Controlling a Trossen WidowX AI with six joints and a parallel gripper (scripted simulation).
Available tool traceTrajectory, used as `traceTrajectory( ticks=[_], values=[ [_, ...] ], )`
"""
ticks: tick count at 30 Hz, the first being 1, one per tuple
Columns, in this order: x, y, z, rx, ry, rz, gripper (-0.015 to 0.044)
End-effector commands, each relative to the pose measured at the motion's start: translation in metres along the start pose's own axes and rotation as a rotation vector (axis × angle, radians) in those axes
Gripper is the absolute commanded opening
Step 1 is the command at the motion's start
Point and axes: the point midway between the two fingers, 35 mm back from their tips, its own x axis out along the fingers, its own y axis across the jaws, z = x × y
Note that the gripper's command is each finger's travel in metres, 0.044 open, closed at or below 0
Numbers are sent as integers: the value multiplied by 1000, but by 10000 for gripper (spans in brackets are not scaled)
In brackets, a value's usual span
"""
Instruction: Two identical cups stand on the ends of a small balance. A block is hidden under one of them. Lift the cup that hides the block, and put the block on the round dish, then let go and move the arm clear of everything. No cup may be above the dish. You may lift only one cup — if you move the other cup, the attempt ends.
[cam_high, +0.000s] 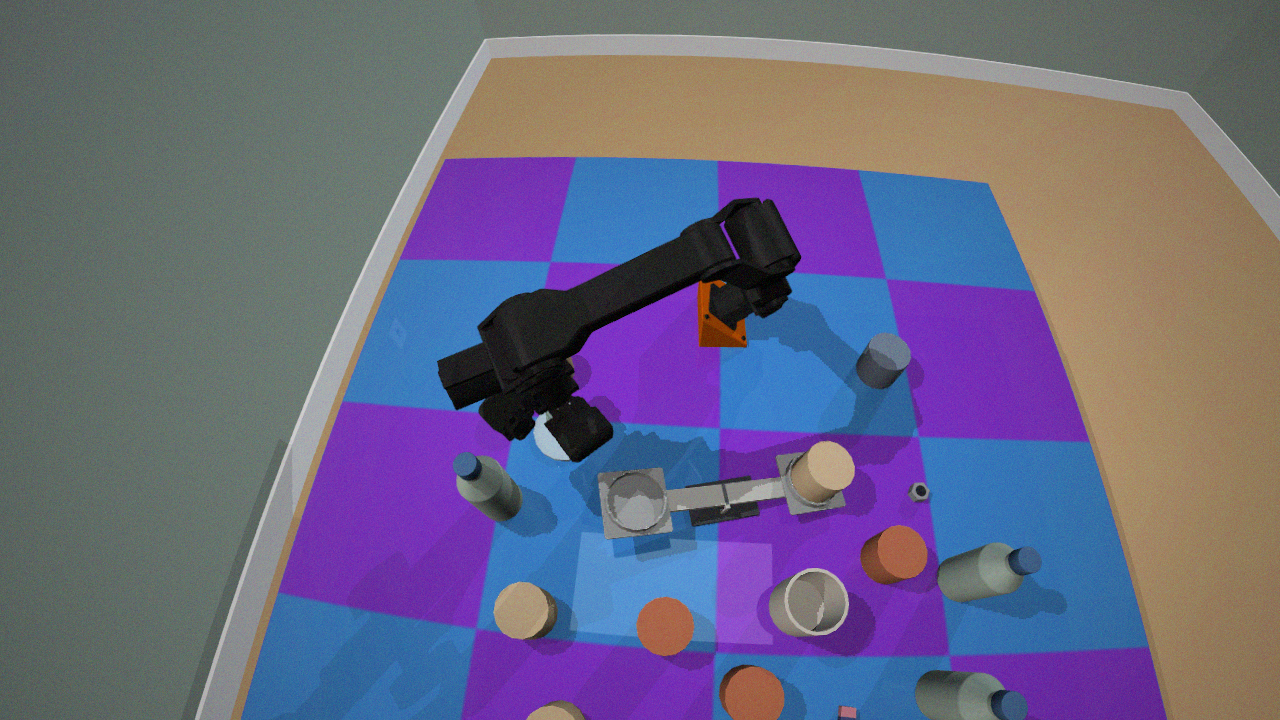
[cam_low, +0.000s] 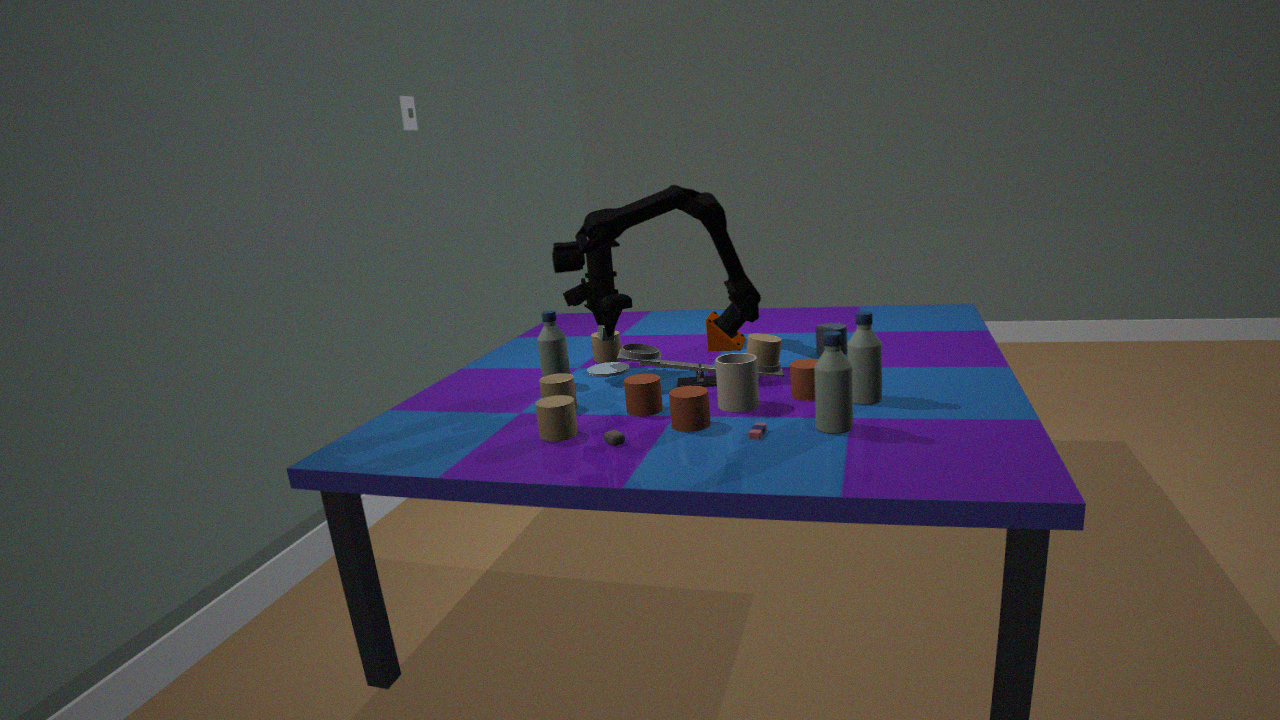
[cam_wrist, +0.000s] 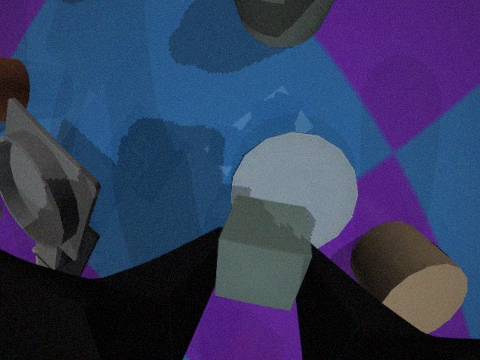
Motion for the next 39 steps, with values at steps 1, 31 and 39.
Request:
traceTrajectory(
  ticks=[1,31,39],
  values=[
    [17,-24,-6,-16,11,-3,0],
    [77,-23,-7,-17,12,-1,0],
    [74,-24,-6,-20,13,-6,157]
  ],
)
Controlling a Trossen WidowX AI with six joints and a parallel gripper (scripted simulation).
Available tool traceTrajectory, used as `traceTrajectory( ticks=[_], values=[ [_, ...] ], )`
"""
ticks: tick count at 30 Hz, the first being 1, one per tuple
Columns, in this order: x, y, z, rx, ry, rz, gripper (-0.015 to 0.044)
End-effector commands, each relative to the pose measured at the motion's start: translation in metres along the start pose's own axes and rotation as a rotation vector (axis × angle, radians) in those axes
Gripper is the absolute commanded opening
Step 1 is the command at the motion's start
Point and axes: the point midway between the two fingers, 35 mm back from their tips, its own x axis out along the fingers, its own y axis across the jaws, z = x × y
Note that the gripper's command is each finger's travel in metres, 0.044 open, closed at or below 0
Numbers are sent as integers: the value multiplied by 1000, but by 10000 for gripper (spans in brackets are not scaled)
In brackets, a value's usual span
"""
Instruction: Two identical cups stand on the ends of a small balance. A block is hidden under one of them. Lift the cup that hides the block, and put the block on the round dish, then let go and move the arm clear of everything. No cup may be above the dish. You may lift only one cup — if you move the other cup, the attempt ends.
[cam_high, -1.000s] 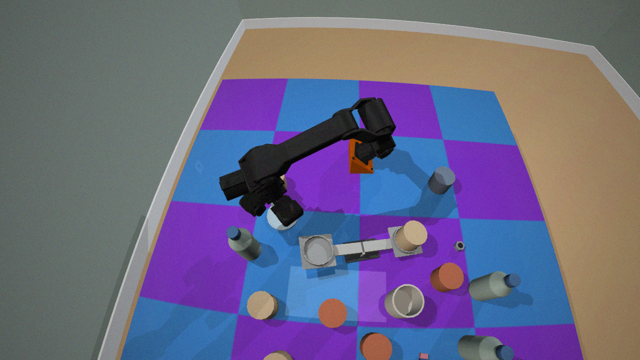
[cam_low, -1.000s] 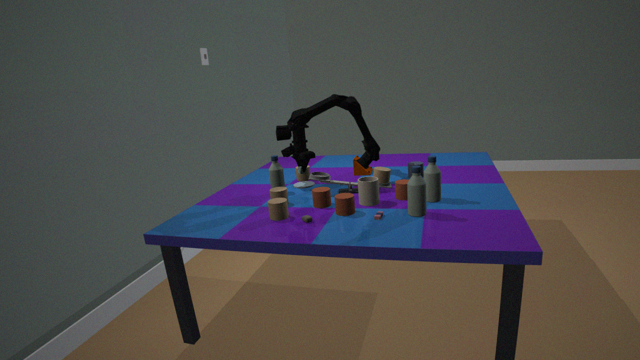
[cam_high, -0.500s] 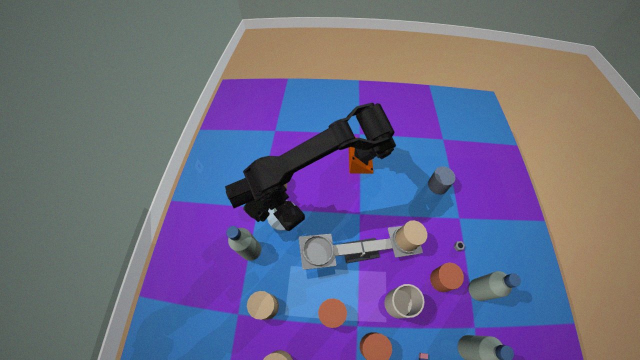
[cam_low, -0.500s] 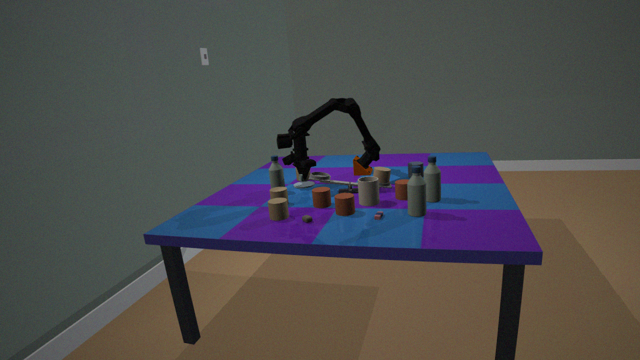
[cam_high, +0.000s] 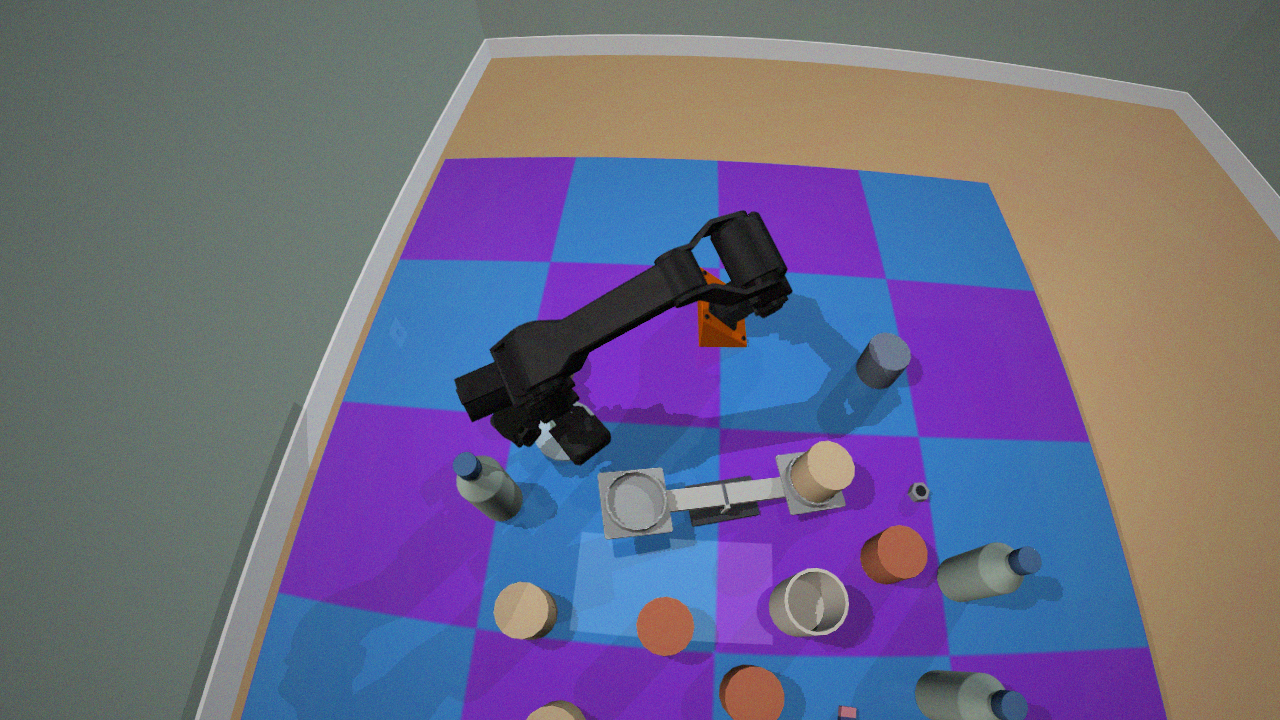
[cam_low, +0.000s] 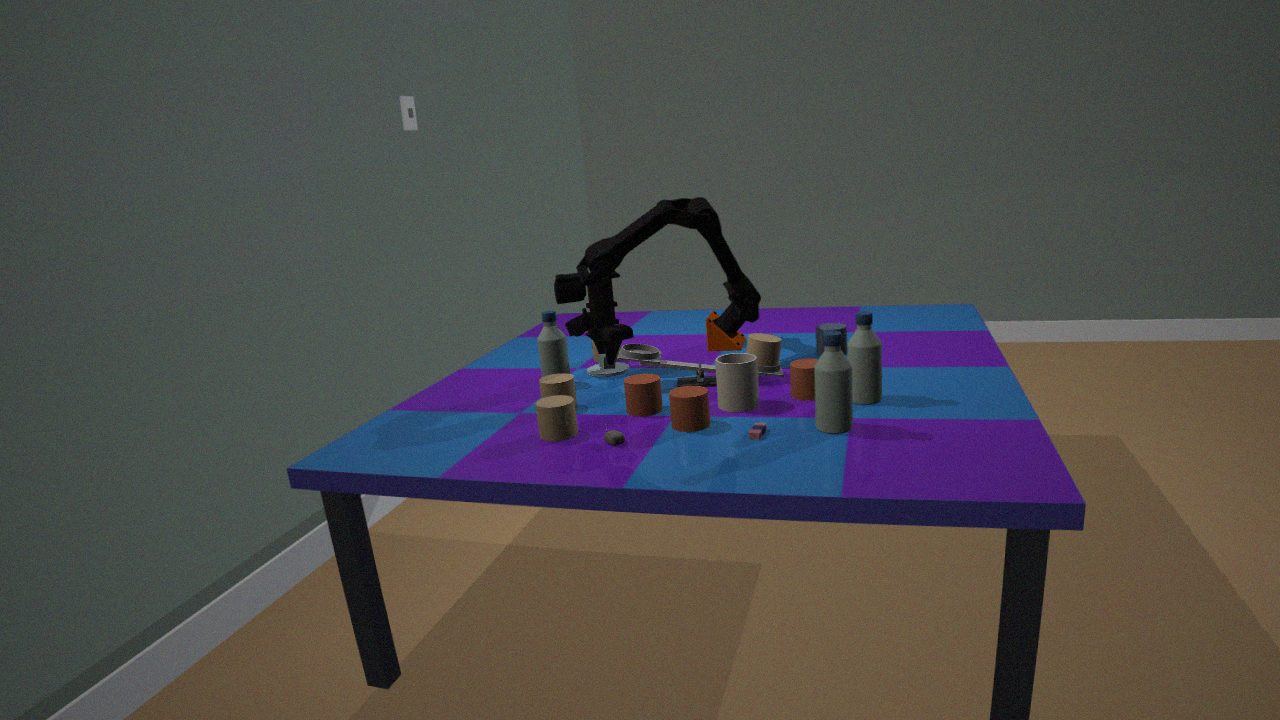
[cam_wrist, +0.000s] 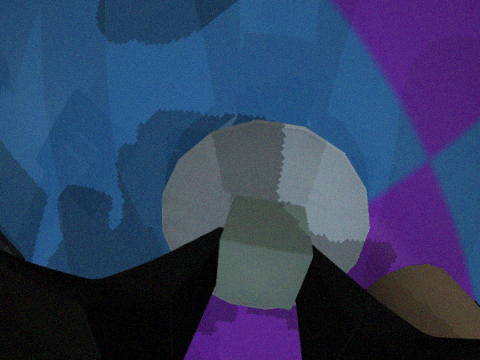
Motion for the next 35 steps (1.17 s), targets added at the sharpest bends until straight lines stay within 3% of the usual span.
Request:
traceTrajectory(
  ticks=[1,11,14,19,23,35],
  values=[
    [0,0,0,-1,-1,0,184],
    [-13,0,1,0,-2,0,440],
    [-55,0,0,3,-3,2,440],
    [-60,0,0,3,-3,3,440],
    [-98,-1,-2,8,-7,5,440],
    [-100,-1,-2,8,-8,6,440]
  ],
)
